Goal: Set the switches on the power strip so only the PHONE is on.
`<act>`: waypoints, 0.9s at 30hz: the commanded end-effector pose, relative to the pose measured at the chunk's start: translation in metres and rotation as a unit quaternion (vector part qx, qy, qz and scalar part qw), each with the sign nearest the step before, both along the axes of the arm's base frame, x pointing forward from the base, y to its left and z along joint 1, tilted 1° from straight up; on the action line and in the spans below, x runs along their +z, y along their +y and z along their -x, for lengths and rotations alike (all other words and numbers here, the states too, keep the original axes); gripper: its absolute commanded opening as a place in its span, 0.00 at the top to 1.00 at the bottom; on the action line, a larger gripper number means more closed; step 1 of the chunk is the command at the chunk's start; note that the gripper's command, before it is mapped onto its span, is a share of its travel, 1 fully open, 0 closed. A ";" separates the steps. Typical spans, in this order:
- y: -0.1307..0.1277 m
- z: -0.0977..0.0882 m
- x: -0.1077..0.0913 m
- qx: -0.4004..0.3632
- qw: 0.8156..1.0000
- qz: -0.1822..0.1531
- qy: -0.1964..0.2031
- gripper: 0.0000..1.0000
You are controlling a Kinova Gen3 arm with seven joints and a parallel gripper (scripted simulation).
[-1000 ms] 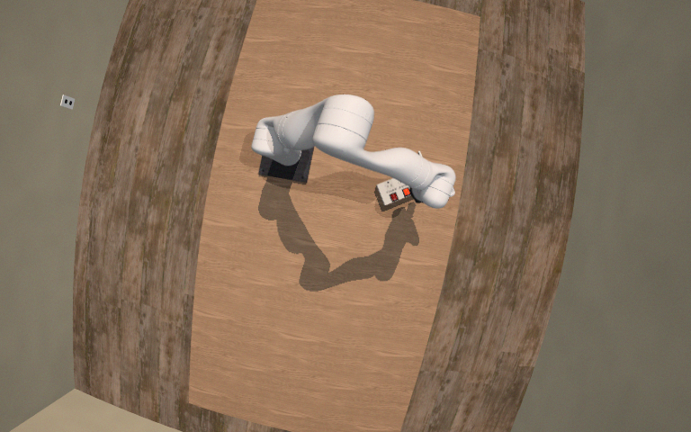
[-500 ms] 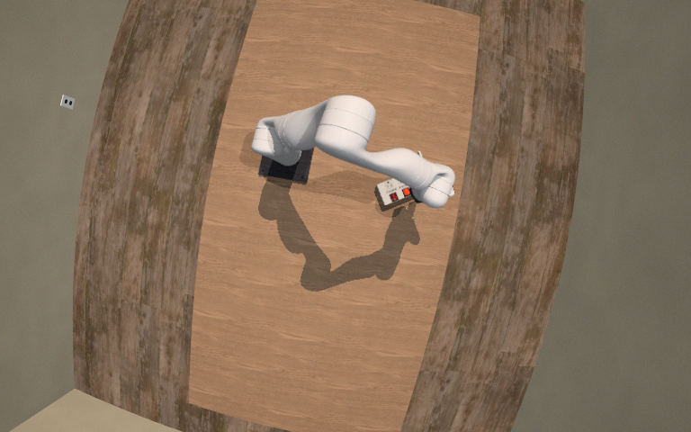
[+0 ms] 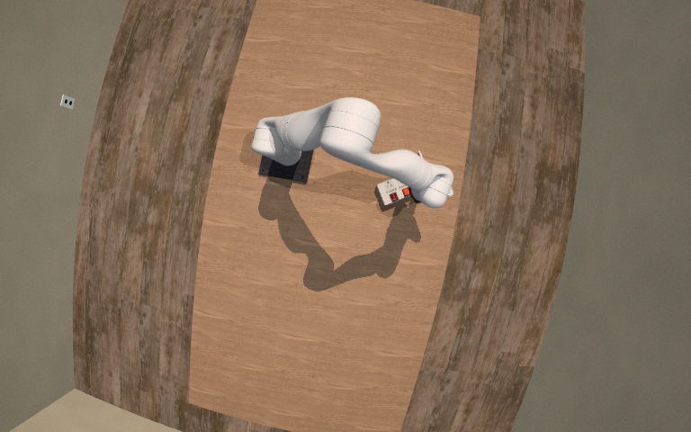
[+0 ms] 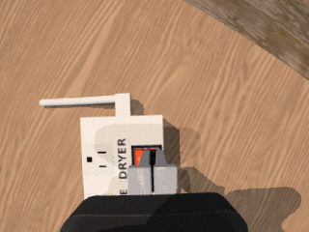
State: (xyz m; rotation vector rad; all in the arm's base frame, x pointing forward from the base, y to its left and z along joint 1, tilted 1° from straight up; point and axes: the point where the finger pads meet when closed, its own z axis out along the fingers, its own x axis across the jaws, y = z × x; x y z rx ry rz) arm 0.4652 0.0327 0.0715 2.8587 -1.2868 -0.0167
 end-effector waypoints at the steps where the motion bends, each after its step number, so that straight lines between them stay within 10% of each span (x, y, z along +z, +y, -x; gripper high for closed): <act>1: 0.000 0.001 -0.004 0.000 1.000 0.000 0.002 1.00; 27: 0.000 0.001 -0.022 0.000 1.000 0.000 0.002 1.00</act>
